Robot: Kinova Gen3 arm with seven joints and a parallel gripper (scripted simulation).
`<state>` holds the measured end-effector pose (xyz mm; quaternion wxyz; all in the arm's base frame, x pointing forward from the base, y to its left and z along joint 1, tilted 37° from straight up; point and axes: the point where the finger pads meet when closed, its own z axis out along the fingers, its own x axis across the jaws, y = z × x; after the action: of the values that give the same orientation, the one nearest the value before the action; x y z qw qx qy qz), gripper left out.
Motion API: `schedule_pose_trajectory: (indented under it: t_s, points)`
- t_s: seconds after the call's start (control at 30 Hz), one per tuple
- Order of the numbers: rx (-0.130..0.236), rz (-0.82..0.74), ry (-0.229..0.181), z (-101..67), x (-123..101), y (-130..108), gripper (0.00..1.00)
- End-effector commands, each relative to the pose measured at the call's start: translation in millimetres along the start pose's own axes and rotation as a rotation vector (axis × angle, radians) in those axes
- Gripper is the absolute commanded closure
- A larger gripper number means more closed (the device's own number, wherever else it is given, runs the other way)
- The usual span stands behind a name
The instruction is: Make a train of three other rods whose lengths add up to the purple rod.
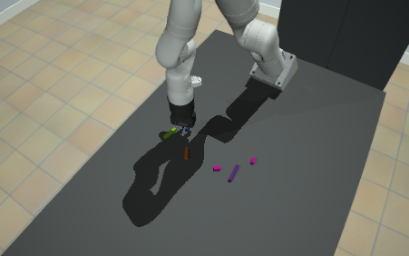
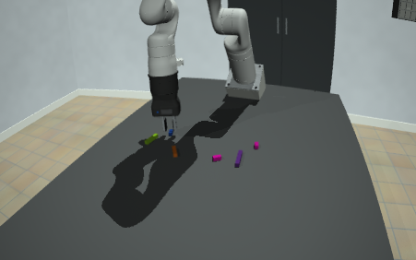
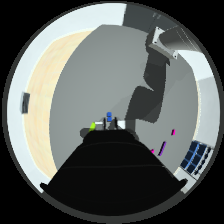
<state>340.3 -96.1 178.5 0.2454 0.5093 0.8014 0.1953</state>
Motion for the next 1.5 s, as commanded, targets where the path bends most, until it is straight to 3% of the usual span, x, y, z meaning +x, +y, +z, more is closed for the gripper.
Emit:
schedule_pose_trajectory:
  t_s: [0.0, 1.47]
  points:
    - [-0.009, 0.001, -0.004, -5.2, -1.5, 3.4, 0.46]
    - [-0.009, 0.001, -0.004, -64.3, -1.3, 2.9, 0.46]
